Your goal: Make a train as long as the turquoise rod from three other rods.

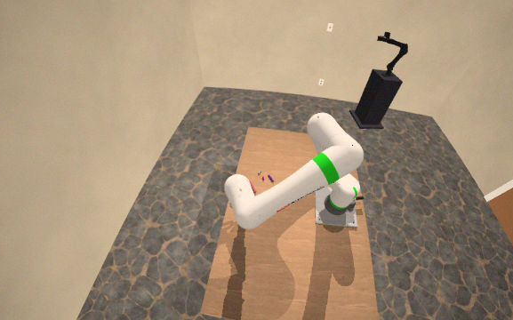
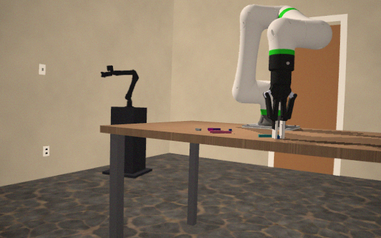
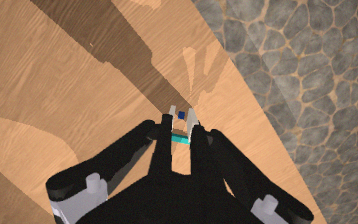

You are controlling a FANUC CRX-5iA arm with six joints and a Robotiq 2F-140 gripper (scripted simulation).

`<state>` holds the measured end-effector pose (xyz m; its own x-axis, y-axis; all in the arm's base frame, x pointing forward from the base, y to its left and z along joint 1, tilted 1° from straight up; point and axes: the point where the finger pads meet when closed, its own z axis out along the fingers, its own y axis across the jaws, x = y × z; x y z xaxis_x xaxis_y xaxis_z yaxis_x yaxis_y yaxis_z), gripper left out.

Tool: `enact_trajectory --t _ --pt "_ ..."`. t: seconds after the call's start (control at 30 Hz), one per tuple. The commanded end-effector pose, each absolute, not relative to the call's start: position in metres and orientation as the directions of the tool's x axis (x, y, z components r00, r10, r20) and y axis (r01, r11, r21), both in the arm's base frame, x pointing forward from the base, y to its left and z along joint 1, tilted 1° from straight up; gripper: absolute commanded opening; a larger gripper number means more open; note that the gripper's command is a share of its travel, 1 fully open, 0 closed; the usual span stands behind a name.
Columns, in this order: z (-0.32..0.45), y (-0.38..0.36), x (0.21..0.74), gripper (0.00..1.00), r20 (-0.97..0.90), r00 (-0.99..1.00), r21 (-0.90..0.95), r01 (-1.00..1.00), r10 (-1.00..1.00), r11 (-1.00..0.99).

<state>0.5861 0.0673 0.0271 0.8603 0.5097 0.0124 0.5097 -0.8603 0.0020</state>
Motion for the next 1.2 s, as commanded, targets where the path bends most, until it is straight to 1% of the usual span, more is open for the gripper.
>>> enact_trajectory --t 0.0,0.83,0.87,1.17 --pt "0.0273 0.0673 0.5863 0.15 0.013 0.86 0.002 0.51 0.51 -0.86" --pt "0.0273 0.0673 0.5863 0.15 0.013 0.86 0.002 0.51 0.51 -0.86" --pt "0.0273 0.0673 0.5863 0.03 0.013 0.86 0.002 0.51 0.51 -0.86" --pt "0.0273 0.0673 0.5863 0.03 0.013 0.86 0.002 0.51 0.51 -0.86"
